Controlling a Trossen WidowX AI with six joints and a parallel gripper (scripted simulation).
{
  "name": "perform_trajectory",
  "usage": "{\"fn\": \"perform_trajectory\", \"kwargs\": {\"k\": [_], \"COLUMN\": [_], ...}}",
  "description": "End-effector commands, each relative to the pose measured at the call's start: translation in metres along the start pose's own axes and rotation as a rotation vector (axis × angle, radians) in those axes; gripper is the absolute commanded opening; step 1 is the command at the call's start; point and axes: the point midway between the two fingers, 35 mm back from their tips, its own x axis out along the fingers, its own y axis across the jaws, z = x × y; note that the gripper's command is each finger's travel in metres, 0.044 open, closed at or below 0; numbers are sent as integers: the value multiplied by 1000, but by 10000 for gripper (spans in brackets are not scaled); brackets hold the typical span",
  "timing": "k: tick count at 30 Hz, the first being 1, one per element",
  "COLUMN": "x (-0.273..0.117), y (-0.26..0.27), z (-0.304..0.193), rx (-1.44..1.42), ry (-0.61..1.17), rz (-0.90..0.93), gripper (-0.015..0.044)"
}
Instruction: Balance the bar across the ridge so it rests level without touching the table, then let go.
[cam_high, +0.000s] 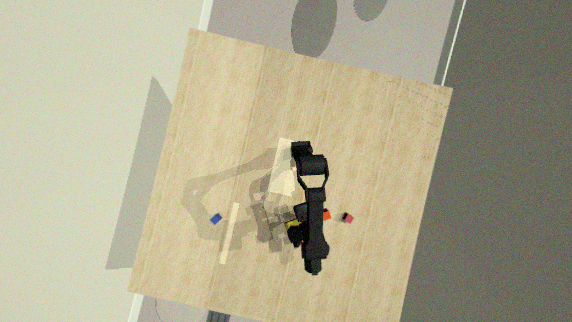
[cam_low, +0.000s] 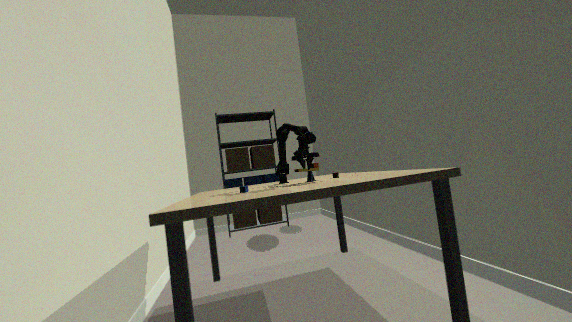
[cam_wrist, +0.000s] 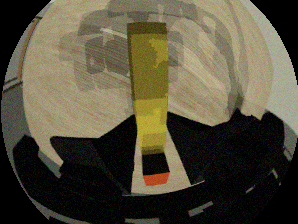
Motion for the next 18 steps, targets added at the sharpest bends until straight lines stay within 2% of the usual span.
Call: {"fn": "perform_trajectory", "kwargs": {"k": [1,18], "x": [2,3], "y": [0,0], "z": [0,1], "rx": [-3,-3], "ry": [-2,-2], "rz": [0,0], "gripper": [0,0]}}
